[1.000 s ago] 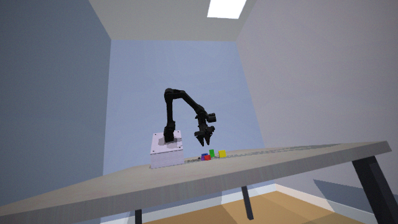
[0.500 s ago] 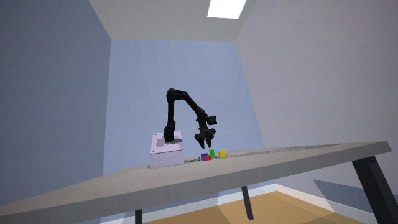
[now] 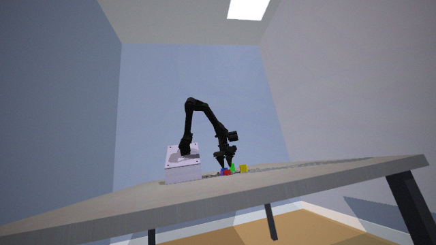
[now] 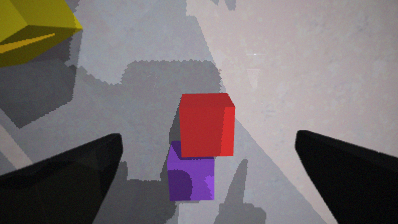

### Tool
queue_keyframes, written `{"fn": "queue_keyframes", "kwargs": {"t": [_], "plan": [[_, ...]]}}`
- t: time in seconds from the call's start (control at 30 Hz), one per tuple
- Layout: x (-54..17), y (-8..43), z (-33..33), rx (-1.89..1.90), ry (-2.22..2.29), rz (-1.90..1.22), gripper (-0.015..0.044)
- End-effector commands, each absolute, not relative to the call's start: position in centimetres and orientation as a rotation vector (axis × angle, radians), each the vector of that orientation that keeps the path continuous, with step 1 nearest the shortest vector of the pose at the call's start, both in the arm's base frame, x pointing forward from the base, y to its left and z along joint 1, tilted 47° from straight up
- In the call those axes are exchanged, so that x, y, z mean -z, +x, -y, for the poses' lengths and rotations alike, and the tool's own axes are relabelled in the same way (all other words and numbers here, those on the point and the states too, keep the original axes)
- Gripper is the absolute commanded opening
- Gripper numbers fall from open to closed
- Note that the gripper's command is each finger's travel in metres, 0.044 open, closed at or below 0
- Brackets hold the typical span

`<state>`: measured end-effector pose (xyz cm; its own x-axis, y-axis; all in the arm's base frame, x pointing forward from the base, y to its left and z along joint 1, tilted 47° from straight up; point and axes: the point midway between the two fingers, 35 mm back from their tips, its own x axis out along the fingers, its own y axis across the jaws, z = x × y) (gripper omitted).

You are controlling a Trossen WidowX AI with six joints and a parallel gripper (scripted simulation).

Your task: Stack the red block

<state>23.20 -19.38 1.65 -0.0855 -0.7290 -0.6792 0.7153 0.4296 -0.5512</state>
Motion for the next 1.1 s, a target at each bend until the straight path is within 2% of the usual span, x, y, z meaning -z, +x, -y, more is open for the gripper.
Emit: {"fn": "queue_keyframes", "kwargs": {"t": [0.0,1.07], "plan": [[-1.0,23.1,19.8,1.195,-0.014,-1.149,0.0440],[0.9,22.7,21.8,1.197,-0.017,-1.149,0.0440]]}}
